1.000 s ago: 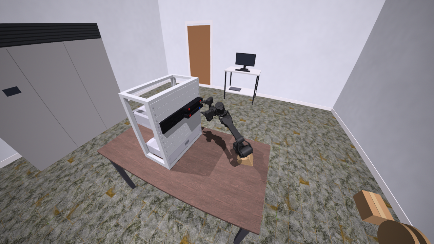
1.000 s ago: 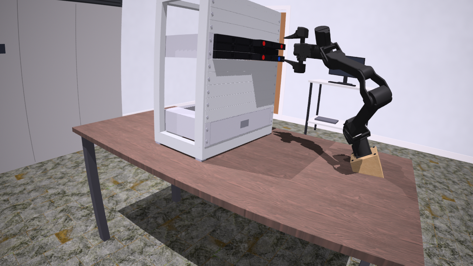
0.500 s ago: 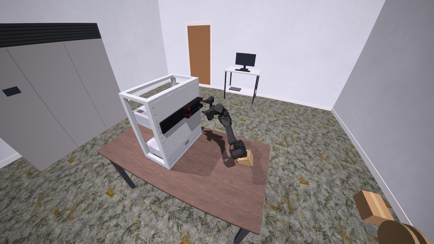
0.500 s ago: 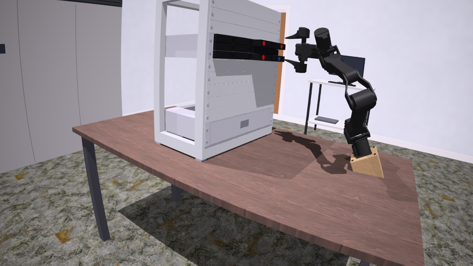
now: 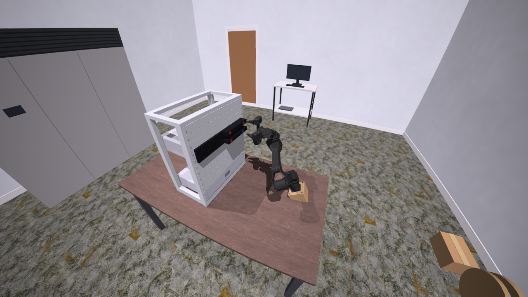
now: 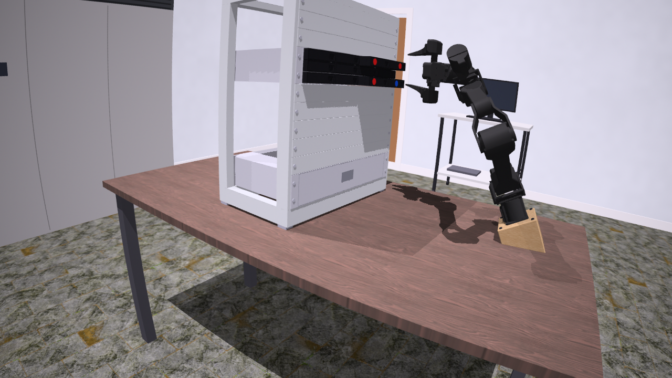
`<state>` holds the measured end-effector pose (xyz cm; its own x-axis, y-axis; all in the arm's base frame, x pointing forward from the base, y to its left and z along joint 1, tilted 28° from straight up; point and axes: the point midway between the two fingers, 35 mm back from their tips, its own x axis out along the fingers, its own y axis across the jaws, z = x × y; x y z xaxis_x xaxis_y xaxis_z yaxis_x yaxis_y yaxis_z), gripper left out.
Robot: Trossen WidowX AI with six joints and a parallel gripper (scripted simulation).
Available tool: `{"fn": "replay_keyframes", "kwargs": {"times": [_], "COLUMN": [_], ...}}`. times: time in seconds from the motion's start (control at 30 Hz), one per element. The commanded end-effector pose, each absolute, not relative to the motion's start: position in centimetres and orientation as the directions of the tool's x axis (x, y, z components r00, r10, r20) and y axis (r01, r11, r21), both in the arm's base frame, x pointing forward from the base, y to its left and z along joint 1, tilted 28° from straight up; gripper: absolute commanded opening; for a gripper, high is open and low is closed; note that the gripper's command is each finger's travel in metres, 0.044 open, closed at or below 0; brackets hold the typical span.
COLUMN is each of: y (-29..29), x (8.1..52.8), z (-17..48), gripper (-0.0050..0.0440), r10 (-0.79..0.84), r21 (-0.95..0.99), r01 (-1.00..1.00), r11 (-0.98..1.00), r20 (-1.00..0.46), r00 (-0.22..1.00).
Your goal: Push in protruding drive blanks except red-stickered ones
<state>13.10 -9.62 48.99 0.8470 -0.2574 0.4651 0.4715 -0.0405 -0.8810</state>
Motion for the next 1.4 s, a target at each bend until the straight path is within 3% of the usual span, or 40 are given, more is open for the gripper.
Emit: {"fn": "replay_keyframes", "kwargs": {"times": [0.0,1.37], "y": [-10.3,-13.1], "x": [12.9,12.2], "z": [48.9,48.7], "gripper": [0.0440,0.0440], "r10": [-0.252,-0.252], "r21": [-0.883,-0.883], "r01": [0.469,0.469], "r11": [-0.034,-0.034], "r20": [0.462,0.462], "r00": [0.851,0.851]}}
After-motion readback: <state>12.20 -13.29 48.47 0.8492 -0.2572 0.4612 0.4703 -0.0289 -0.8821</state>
